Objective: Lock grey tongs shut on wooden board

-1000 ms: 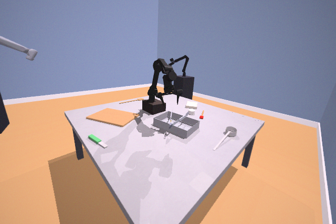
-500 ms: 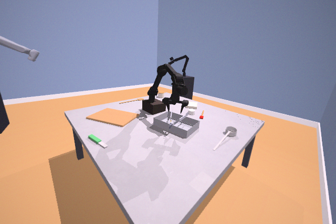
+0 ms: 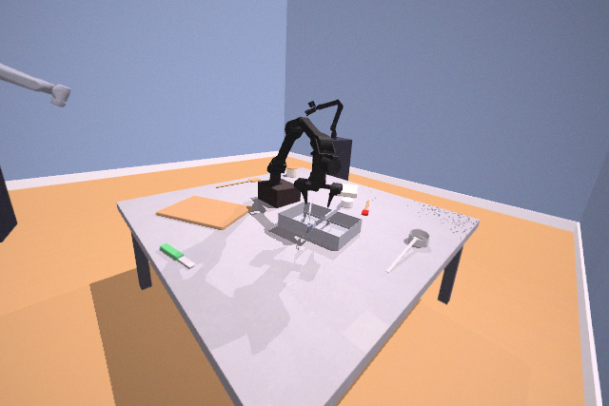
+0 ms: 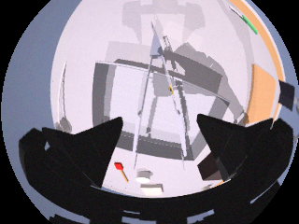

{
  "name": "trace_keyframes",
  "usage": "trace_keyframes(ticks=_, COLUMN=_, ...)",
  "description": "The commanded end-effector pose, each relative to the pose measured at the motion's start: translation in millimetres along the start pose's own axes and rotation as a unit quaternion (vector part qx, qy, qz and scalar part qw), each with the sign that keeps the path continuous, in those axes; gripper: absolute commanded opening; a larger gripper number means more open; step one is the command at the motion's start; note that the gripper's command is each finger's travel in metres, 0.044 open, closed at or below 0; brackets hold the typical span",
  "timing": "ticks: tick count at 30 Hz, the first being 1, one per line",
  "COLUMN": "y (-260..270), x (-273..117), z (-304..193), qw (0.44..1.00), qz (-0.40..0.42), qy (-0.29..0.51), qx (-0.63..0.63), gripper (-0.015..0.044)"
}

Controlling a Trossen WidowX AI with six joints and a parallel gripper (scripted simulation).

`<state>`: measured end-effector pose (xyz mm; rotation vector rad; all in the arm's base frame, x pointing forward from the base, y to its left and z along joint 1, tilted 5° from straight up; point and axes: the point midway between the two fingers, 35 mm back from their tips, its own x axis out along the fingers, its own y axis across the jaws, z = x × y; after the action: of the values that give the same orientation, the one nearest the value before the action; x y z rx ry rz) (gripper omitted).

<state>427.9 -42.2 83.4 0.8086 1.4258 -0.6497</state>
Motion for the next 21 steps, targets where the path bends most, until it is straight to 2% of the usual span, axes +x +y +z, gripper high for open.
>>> trace_keyframes(ticks=1, y=-0.1, x=6.4, z=0.7, qw=1.000, qz=-0.002, qy=0.000, qx=0.001, gripper=0.0440)
trace_keyframes(ticks=21, y=1.5, x=39.3, z=2.4, qw=1.000, qz=-0.002, qy=0.000, qx=0.001, gripper=0.0440)
